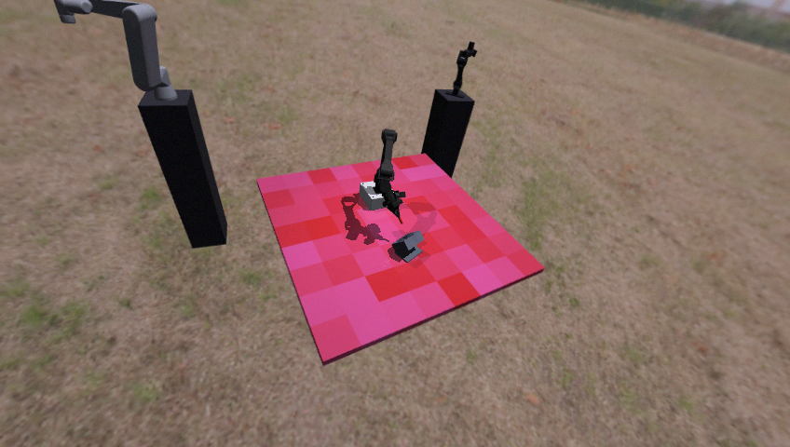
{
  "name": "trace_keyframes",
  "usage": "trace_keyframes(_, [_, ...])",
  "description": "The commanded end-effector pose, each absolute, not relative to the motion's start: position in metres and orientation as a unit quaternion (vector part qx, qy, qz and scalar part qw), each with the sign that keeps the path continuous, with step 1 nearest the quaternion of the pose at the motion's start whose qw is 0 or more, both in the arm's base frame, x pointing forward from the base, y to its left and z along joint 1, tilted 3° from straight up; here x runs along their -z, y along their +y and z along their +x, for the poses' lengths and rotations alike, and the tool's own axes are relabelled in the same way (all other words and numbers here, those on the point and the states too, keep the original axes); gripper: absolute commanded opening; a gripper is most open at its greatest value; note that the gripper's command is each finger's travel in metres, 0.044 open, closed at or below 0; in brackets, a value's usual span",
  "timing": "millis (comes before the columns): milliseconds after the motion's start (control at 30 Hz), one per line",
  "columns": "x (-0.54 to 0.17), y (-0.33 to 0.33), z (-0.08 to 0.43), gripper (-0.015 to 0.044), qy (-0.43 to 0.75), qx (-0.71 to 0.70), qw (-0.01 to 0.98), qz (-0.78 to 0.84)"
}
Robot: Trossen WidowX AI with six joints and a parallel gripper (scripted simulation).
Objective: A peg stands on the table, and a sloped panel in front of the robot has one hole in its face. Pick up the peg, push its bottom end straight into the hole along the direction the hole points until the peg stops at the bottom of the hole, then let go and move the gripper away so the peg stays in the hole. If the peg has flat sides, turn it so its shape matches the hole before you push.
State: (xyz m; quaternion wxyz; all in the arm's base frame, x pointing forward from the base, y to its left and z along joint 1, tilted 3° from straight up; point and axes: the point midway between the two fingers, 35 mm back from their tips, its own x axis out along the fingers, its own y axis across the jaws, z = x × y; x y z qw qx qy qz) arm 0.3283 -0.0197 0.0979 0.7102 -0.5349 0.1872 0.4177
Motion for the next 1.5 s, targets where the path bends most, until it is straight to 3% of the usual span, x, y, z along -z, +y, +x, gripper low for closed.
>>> trace_keyframes(0, [-0.101,-0.024,0.328,0.0000,0.184,-0.408,0.720,-0.530])
trace_keyframes(1467, [-0.068,-0.020,0.361,0.0000,0.177,-0.375,0.747,-0.519])
